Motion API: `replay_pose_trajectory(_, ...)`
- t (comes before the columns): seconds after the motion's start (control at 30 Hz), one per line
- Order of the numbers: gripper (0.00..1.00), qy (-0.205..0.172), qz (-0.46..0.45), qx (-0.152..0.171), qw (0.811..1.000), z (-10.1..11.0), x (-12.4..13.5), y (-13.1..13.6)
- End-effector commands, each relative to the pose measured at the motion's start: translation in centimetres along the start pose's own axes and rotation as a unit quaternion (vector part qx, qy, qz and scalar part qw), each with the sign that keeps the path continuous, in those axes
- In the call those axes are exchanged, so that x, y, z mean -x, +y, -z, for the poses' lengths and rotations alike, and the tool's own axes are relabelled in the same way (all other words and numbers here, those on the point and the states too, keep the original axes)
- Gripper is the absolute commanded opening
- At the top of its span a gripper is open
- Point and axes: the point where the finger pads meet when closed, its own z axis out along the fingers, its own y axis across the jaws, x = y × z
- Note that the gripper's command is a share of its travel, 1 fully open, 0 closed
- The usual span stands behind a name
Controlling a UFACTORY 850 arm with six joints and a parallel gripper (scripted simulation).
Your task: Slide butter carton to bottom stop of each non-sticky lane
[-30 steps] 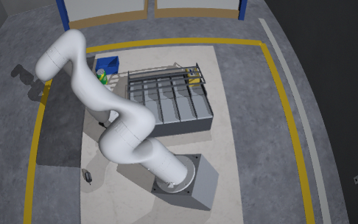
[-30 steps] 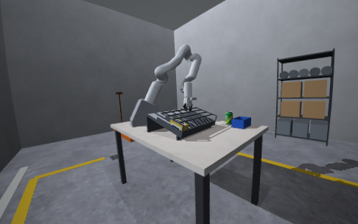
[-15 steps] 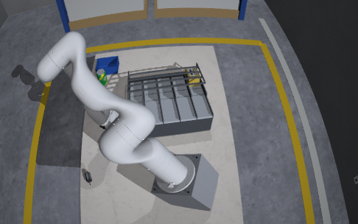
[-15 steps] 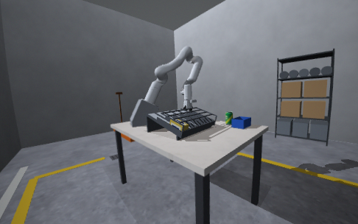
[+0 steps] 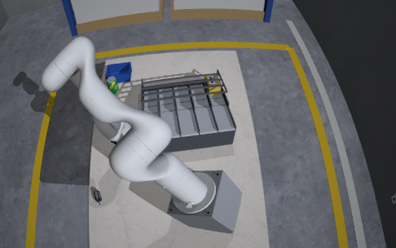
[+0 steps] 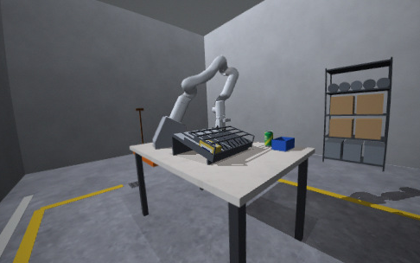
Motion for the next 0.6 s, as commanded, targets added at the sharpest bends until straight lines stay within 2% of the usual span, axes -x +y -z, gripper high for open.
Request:
replay_pose_trajectory(0.0,0.9,0.003,0.0,-0.001,1.0,-0.6,0.0,-0.1)
replay_pose_trajectory(0.17,0.9,0.004,0.0,-0.001,1.0,-0.9,0.0,-0.1)
replay_pose_trajectory(0.2,0.9,0.004,0.001,-0.001,1.0,-3.9,-0.1,-0.1)
replay_pose_trajectory(0.57,0.9,0.004,0.001,-0.001,1.0,-3.9,-0.1,-0.1)
